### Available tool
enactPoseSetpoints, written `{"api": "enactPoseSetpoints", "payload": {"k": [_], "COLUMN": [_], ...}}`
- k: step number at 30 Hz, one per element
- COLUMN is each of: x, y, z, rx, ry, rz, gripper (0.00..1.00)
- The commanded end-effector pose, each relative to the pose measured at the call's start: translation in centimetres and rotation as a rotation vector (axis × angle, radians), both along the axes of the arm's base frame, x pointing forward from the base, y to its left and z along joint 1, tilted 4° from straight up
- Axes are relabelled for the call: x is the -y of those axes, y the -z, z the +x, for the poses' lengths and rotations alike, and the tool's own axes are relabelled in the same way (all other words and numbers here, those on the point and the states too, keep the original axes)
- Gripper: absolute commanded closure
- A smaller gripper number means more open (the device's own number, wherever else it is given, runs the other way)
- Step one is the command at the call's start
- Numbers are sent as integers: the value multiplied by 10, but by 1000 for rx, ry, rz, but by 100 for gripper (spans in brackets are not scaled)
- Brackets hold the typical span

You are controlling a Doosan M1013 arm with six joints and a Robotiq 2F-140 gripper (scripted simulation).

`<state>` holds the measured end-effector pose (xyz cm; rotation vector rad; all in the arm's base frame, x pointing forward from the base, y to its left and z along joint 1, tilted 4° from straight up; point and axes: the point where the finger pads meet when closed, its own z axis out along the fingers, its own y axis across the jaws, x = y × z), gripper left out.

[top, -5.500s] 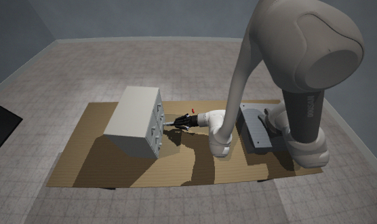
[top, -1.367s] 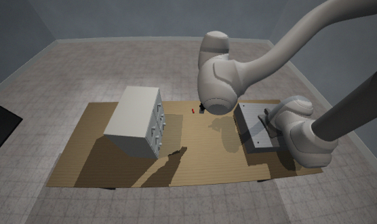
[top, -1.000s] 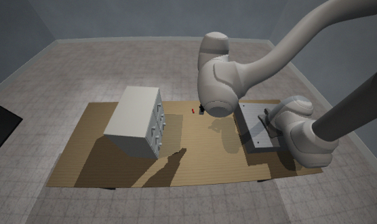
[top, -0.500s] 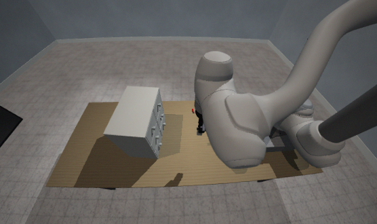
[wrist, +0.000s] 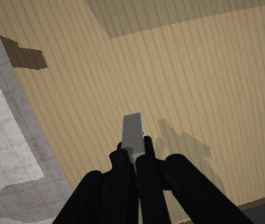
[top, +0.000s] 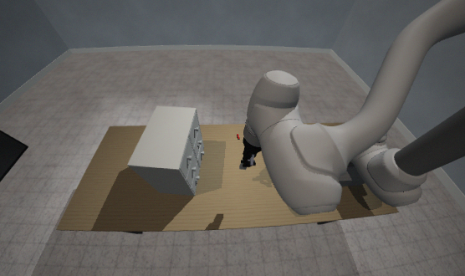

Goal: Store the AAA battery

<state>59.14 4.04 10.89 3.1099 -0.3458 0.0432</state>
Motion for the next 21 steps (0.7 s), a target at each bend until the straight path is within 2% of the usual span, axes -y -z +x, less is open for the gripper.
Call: {"api": "enactPoseSetpoints", "payload": {"k": [1,5,7,10,12,21], "x": [3,5,5,8,9,11], "y": [11,24,24,35,40,51], "z": [9,21,21,30,35,44], "rx": [123,271,271,389,443,570], "ry": [0,-1,-1,-2,-2,-4], "rz": [-29,-62,-62,-90,-103,-130], "gripper": [100,100,100,100,100,100]}}
